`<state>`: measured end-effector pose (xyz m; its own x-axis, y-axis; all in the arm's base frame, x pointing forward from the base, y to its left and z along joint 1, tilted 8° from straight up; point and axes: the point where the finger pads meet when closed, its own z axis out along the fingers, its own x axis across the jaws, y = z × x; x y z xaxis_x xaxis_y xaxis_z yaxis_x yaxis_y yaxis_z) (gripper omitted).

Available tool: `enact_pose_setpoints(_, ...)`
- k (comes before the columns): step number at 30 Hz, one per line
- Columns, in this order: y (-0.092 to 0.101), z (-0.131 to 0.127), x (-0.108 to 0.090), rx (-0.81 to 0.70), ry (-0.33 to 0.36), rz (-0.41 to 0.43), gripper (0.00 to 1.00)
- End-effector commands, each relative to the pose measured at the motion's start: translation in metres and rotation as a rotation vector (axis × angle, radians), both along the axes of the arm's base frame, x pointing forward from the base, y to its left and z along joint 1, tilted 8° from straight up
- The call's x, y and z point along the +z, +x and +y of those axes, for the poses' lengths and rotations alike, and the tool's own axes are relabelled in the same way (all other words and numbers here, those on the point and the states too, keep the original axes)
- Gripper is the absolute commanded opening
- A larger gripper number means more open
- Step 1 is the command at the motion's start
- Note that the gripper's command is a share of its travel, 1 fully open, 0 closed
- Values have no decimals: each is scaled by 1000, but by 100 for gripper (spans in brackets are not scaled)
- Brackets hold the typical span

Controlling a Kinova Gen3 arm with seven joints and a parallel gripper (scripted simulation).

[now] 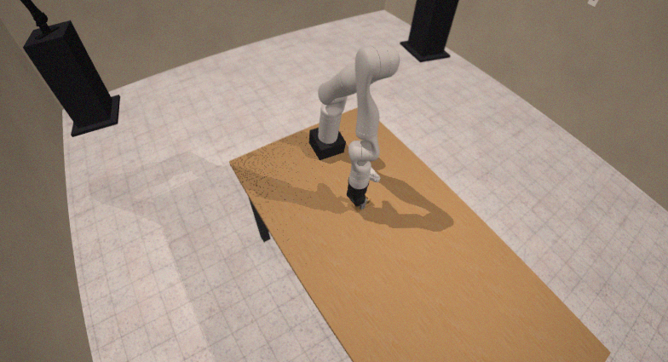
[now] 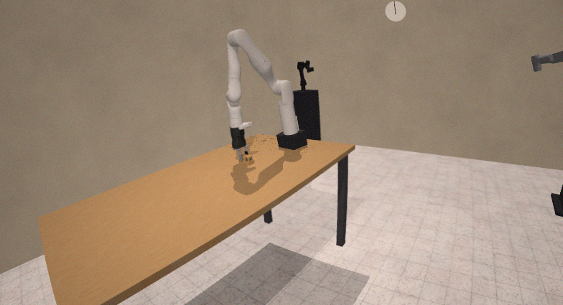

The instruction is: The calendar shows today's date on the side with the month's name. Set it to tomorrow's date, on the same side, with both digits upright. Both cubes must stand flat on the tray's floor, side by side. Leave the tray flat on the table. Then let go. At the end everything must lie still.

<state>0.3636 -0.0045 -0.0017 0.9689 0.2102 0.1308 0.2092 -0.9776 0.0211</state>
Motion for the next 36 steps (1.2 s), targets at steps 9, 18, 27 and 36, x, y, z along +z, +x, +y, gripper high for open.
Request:
enact_pose_setpoints(9, 2, 0, 0, -1, -1, -6, 90)
enact_pose_setpoints(18, 2, 0, 0, -1, -1, -6, 60)
enact_pose_setpoints(27, 2, 0, 0, -1, -1, -6, 60)
enact_pose_setpoints(36, 2, 0, 0, -1, -1, -6, 60)
